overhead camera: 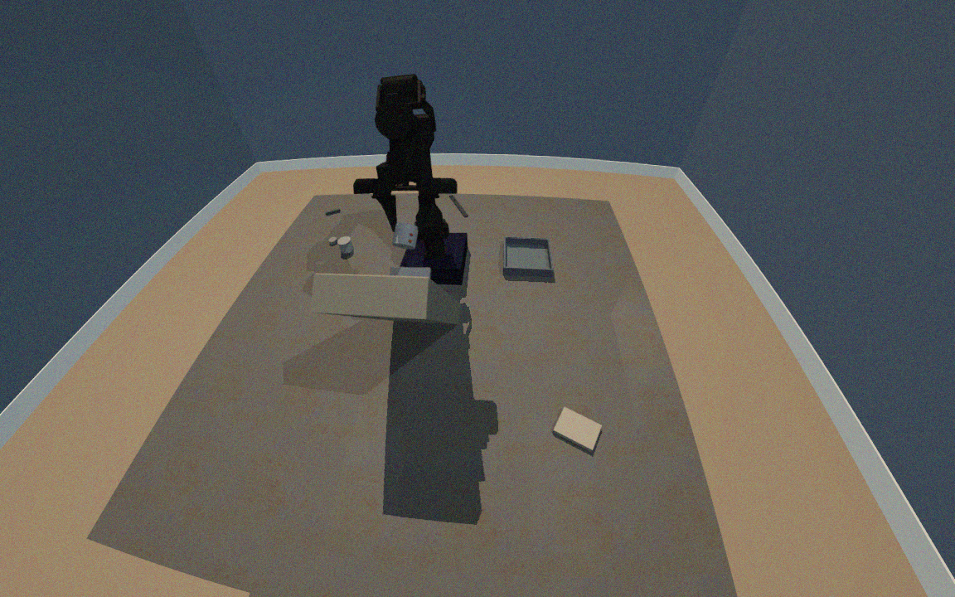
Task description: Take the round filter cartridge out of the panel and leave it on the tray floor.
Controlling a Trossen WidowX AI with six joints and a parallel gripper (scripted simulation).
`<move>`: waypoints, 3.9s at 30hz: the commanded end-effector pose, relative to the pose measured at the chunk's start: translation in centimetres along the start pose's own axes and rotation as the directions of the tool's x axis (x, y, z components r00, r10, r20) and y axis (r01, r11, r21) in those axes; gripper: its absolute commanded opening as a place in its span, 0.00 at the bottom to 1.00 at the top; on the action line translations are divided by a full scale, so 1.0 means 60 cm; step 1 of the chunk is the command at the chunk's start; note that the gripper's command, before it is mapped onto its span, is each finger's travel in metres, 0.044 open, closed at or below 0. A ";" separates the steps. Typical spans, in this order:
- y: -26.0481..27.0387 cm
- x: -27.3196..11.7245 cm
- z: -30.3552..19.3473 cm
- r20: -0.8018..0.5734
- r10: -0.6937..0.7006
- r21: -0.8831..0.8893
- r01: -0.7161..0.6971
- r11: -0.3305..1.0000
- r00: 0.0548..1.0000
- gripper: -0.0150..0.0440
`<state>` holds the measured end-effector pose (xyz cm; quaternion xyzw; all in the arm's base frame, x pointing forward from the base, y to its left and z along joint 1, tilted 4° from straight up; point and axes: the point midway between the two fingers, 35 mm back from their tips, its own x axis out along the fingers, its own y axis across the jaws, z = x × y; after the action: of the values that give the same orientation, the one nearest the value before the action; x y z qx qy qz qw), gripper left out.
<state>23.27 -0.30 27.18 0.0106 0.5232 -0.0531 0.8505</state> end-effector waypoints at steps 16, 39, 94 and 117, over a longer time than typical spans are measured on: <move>0.102 0.013 0.004 0.001 0.003 0.006 -0.003 1.000 1.000 0.25; 0.257 0.010 -0.069 -0.069 0.254 -0.433 -0.259 0.863 0.965 0.25; 0.430 0.033 -0.463 -0.442 0.519 -0.866 -0.499 -0.034 0.731 0.25; 0.422 0.118 -0.579 -0.502 0.511 -0.853 -0.495 -0.164 0.697 0.25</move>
<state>-1.71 26.73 5.51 -0.3520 0.3645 0.6389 0.5788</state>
